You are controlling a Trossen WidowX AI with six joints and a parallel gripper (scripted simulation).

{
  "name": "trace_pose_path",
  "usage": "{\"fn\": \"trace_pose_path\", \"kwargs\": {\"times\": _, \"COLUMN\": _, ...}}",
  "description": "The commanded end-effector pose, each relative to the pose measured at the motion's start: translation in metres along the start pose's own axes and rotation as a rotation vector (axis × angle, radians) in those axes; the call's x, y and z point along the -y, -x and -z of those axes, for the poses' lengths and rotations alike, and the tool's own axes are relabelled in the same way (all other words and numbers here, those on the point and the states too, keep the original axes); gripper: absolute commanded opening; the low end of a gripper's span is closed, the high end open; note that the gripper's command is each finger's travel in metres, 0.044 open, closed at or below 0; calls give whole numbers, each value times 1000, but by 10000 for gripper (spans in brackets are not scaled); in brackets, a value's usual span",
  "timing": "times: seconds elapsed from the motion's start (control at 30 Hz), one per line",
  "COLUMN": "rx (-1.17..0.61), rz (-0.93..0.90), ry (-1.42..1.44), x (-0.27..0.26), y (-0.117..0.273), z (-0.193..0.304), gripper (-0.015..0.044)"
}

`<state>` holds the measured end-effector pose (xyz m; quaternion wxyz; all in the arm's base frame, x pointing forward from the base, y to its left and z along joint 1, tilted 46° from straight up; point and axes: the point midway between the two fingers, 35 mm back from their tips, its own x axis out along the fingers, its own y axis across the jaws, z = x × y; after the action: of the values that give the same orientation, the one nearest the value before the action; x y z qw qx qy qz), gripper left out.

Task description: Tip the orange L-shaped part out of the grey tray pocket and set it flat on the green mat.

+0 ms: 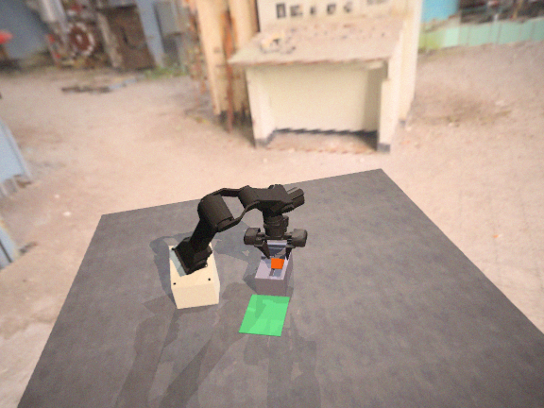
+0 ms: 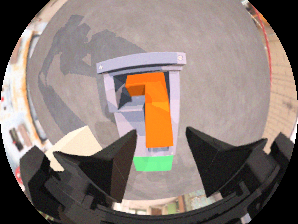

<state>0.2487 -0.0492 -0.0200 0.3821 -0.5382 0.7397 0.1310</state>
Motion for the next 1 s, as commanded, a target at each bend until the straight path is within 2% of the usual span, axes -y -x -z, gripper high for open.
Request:
{"fn": "trace_pose_path", "kwargs": {"times": 0.0, "rx": -11, "rz": -5, "ry": 10, "x": -3, "y": -10, "z": 1, "gripper": 280}}
{"fn": "trace_pose_path", "kwargs": {"times": 0.4, "rx": -13, "rz": -5, "ry": 10, "x": -4, "y": -22, "z": 2, "gripper": 280}}
{"fn": "trace_pose_path", "kwargs": {"times": 0.57, "rx": -5, "rz": -2, "ry": 1, "x": -1, "y": -18, "z": 1, "gripper": 149}}
{"fn": "trace_pose_path", "kwargs": {"times": 0.9, "rx": -5, "rz": -2, "ry": 1, "x": -1, "y": -18, "z": 1, "gripper": 82}}
{"fn": "trace_pose_path", "kwargs": {"times": 0.97, "rx": -5, "rz": -2, "ry": 1, "x": -1, "y": -18, "z": 1, "gripper": 30}}
